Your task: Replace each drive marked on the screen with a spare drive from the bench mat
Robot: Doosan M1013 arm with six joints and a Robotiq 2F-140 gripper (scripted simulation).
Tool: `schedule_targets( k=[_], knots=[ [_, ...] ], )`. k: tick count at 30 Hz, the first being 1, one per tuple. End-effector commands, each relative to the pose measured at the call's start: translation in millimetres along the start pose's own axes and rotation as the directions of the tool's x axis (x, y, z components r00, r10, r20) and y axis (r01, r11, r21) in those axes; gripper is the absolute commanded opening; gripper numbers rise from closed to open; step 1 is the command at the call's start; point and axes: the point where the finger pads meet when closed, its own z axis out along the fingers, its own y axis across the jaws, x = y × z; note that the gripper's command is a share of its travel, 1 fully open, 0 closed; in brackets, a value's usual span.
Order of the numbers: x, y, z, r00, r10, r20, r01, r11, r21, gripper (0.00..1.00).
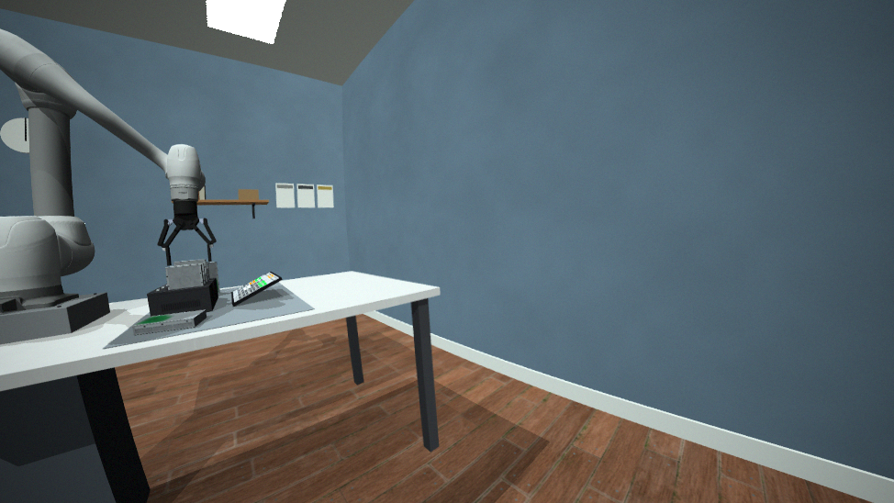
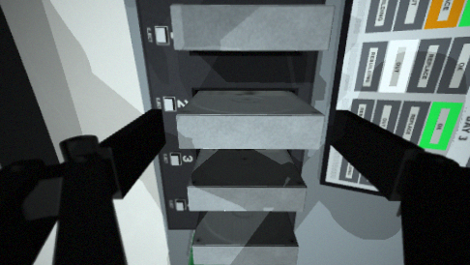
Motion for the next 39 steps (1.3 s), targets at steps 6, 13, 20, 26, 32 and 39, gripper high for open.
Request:
schedule_targets(
  k=[6,13,20,26,32,39],
  knots=[
    [0,1,15,1.000,0.000,0.000,0.000,1.000,-0.001,0.89],
    [0,1,31,1.000,0.000,0.000,0.000,1.000,-0.001,0.89],
    [0,1,39,1.000,0.000,0.000,0.000,1.000,-0.001,0.89],
    [0,1,44,1.000,0.000,0.000,0.000,1.000,-0.001,0.89],
    [0,1,46,1.000,0.000,0.000,0.000,1.000,-0.001,0.89],
    [0,1,46,1.000,0.000,0.000,0.000,1.000,-0.001,0.89]
  ],
)
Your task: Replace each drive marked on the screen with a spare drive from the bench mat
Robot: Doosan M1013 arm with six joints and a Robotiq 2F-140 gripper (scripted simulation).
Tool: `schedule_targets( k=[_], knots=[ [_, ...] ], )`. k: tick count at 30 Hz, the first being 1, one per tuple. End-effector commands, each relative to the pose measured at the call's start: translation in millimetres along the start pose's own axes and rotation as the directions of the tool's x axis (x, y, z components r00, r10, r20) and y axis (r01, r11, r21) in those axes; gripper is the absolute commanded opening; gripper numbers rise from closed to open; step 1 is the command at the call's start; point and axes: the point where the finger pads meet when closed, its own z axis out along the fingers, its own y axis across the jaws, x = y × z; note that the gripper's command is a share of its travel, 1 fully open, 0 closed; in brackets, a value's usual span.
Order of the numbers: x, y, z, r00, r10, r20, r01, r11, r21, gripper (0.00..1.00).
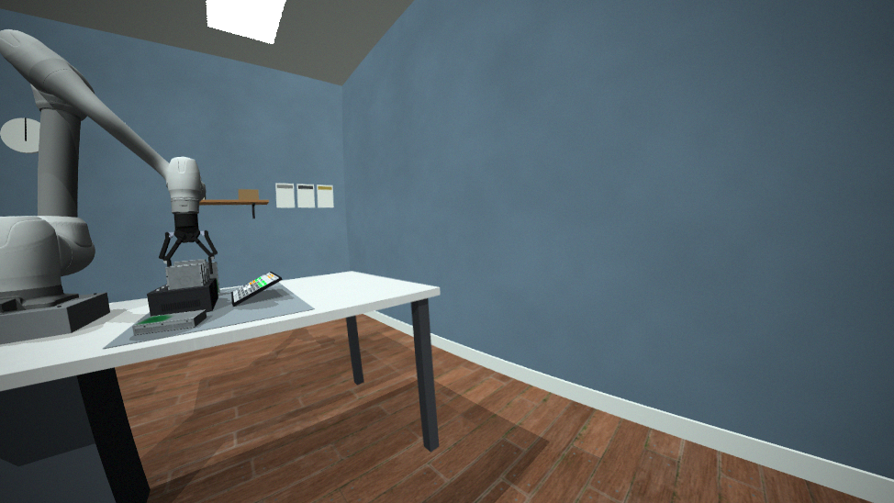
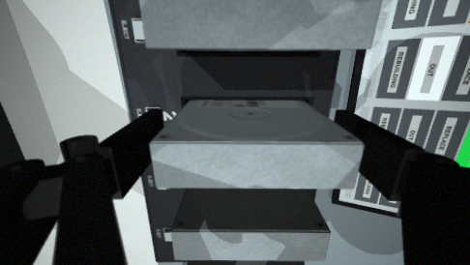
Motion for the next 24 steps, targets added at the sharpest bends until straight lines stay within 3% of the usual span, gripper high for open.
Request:
schedule_targets(
  k=[1,7,8,24],
  knots=[
    [0.1,0.4,-0.4,1.000,0.000,0.000,0.000,1.000,-0.001,0.89],
    [0.1,0.4,-0.4,1.000,0.000,0.000,0.000,1.000,-0.001,0.89],
    [0.1,0.4,-0.4,1.000,0.000,0.000,0.000,1.000,-0.001,0.73],
    [0.1,0.4,-1.5,1.000,0.000,0.000,0.000,1.000,-0.001,0.72]
  ],
)
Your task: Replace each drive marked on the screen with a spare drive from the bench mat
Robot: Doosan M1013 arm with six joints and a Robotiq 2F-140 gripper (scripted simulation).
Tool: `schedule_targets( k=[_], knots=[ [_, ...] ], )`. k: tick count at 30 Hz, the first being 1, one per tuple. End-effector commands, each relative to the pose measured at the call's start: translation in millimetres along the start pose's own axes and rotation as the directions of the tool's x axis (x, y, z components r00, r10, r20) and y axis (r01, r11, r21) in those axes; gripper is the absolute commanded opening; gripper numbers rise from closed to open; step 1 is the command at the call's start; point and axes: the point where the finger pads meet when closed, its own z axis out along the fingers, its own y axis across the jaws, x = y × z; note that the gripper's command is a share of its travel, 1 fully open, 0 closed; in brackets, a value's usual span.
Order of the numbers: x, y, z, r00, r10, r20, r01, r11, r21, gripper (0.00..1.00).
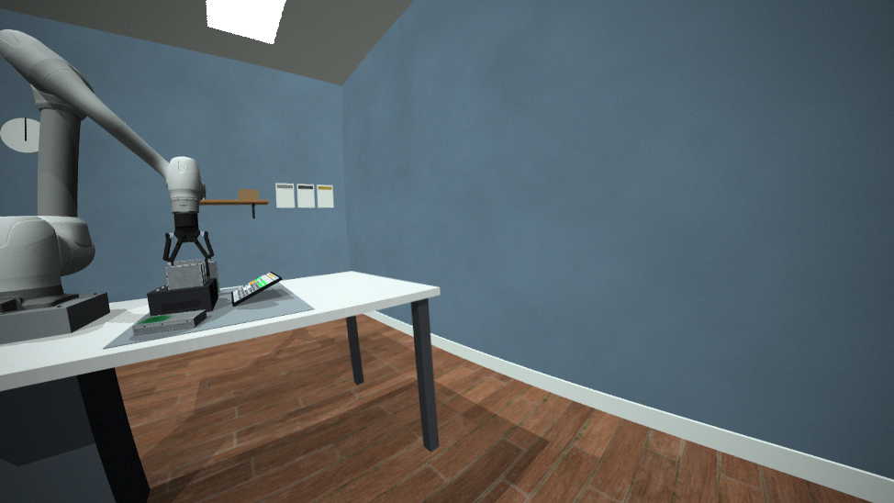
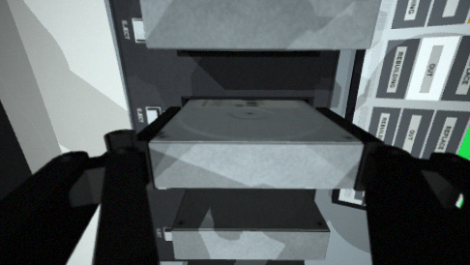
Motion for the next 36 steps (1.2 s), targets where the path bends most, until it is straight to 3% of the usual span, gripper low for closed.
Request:
schedule_targets(
  k=[1,25,26,36],
  knots=[
    [0.1,0.5,-0.8,1.000,0.000,0.000,0.000,1.000,-0.001,0.72],
    [0.1,0.5,-2.7,1.000,0.000,0.000,0.000,1.000,-0.001,0.70],
    [0.1,0.5,-2.7,1.000,0.000,0.000,0.000,1.000,-0.001,0.10],
    [0.1,0.5,-2.7,1.000,0.000,0.000,0.000,1.000,-0.001,0.10]
  ],
)
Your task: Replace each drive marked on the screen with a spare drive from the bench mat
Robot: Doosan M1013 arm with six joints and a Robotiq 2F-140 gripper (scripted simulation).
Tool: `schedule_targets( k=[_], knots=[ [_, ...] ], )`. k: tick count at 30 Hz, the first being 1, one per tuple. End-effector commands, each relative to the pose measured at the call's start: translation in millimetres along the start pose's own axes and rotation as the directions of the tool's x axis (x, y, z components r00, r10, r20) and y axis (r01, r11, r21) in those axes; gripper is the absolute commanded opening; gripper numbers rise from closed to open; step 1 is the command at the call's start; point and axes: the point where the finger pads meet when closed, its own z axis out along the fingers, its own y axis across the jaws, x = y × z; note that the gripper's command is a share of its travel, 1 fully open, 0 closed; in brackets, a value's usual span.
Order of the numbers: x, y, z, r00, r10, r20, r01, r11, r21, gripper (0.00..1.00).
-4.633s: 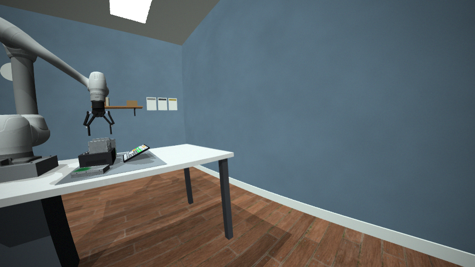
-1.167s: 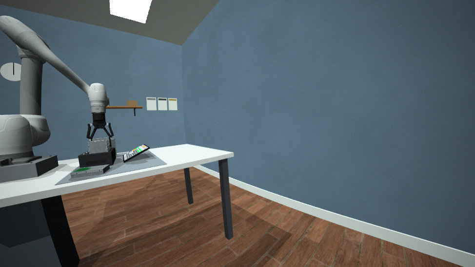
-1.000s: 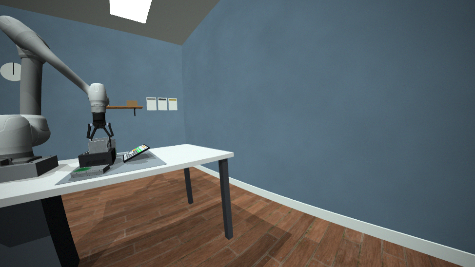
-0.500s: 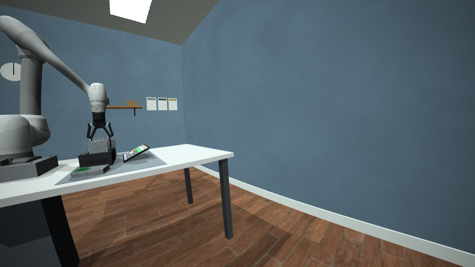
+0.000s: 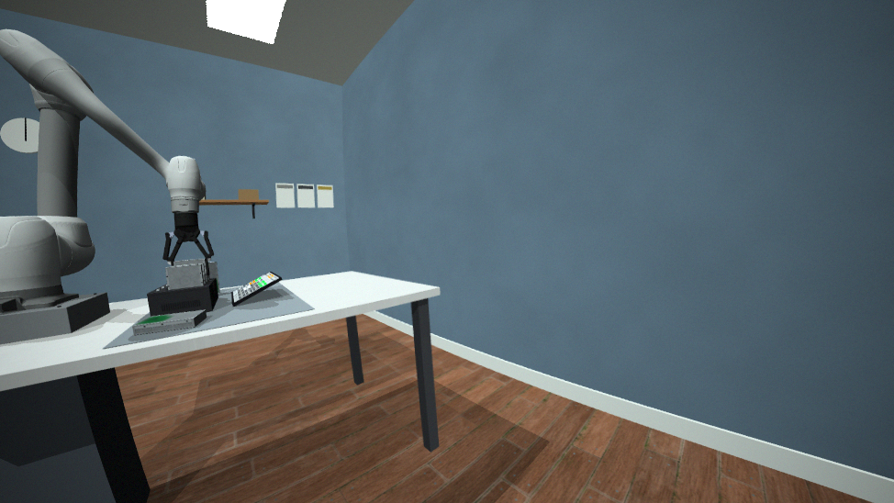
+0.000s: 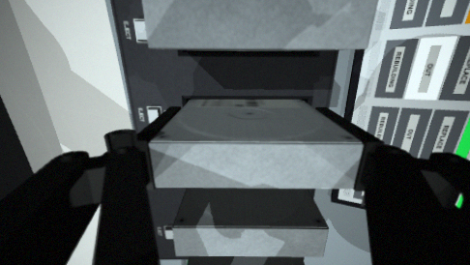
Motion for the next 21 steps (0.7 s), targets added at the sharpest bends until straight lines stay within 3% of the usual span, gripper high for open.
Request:
schedule_targets(
  k=[1,21],
  knots=[
    [0.1,0.5,-0.4,1.000,0.000,0.000,0.000,1.000,-0.001,0.10],
    [0.1,0.5,-8.1,1.000,0.000,0.000,0.000,1.000,-0.001,0.10]
  ],
)
